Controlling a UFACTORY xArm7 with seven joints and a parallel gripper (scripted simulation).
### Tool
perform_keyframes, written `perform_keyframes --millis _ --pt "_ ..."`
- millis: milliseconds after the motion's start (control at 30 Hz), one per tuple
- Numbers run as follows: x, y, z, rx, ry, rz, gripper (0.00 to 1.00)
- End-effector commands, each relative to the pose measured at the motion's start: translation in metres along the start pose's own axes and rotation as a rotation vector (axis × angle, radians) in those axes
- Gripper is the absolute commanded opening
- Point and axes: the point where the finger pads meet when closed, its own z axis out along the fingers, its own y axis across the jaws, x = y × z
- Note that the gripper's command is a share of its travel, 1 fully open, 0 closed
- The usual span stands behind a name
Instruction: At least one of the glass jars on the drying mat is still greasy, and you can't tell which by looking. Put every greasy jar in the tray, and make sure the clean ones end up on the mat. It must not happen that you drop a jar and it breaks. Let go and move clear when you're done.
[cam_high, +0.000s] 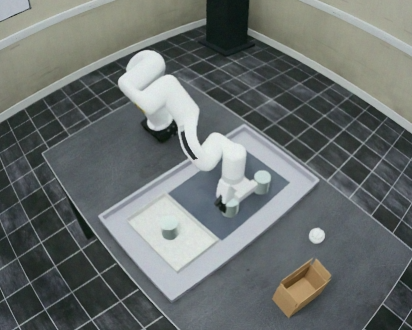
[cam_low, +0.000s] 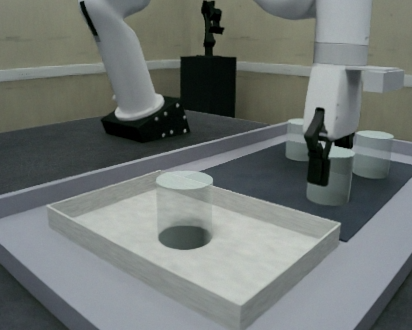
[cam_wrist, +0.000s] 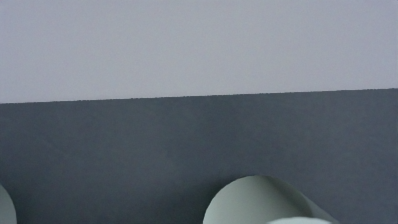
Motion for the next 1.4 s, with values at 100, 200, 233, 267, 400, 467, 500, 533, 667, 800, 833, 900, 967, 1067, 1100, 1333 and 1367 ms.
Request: perform_keyframes --millis 100,200,233,267,400,467,500,533,667,800,833,900,967,1067,1100,1333,1367 --pt "0.0020 -0.0004 -0.0024 0.001 0.006 0.000 0.70" --pt "0.0020 -0.0004 -0.0024 0.001 0.006 0.000 0.70" --pt "0.0020 -0.0004 -0.0024 0.001 0.006 0.000 0.70" --pt "0.0020 -0.0004 -0.0024 0.001 0.006 0.000 0.70" --pt "0.0020 -0.0004 -0.0024 0.001 0.006 0.000 0.67" --pt "0.0020 -0.0004 -0.0024 0.001 0.006 0.000 0.67" --pt "0.0020 -0.0004 -0.0024 0.001 0.006 0.000 0.67" --pt "0.0020 -0.0004 -0.0024 0.001 0.006 0.000 0.67" --pt "0.0020 -0.0004 -0.0024 0.001 0.006 0.000 0.67" --pt "0.0020 -0.0004 -0.0024 0.001 0.006 0.000 0.67" --pt "0.0020 -0.0004 -0.0024 0.001 0.006 0.000 0.67" --pt "0.0020 -0.0004 -0.0024 0.001 0.006 0.000 0.67" --pt "0.0020 -0.0004 -0.0024 0.001 0.006 0.000 0.00" --pt "0.0020 -0.0004 -0.0024 0.001 0.006 0.000 0.00" --pt "0.0020 -0.0004 -0.0024 0.001 0.006 0.000 0.00" --pt "0.0020 -0.0004 -0.0024 0.001 0.006 0.000 0.00" --pt "0.0020 -0.0004 -0.0024 0.001 0.006 0.000 0.00"
